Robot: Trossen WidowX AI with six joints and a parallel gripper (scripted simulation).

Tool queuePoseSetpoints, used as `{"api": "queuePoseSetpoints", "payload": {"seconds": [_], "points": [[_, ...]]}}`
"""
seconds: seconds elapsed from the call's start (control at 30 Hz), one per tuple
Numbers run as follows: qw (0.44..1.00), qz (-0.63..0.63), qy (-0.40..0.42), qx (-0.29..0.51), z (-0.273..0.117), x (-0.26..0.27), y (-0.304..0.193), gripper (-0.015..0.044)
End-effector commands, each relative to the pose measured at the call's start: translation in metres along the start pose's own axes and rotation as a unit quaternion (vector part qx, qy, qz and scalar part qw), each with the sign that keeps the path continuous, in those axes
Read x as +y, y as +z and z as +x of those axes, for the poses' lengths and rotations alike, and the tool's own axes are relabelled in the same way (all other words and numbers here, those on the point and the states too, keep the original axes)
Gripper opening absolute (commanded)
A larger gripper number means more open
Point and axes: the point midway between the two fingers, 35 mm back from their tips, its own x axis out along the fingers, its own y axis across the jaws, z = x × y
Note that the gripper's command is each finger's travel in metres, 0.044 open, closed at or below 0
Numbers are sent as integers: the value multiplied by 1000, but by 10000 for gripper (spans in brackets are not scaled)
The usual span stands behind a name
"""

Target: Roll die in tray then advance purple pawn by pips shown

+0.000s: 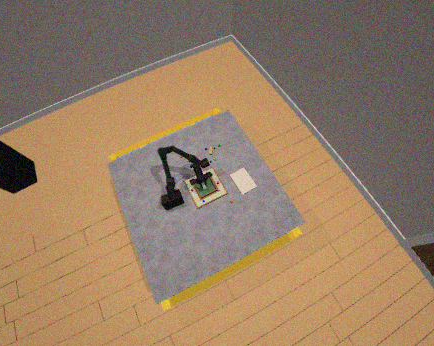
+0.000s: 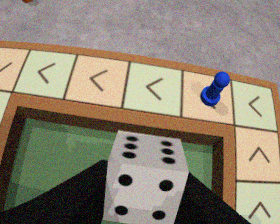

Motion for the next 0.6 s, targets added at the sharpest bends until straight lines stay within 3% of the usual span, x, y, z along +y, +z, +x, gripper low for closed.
{"api": "queuePoseSetpoints", "payload": {"seconds": [0.0, 0.23, 0.57], "points": [[999, 10, 21, -42, -1, 1, 1, 0], [999, 10, 21, -42, -46, 12, 6, 0], [999, 10, 21, -42, -47, 11, 6, 0]]}}
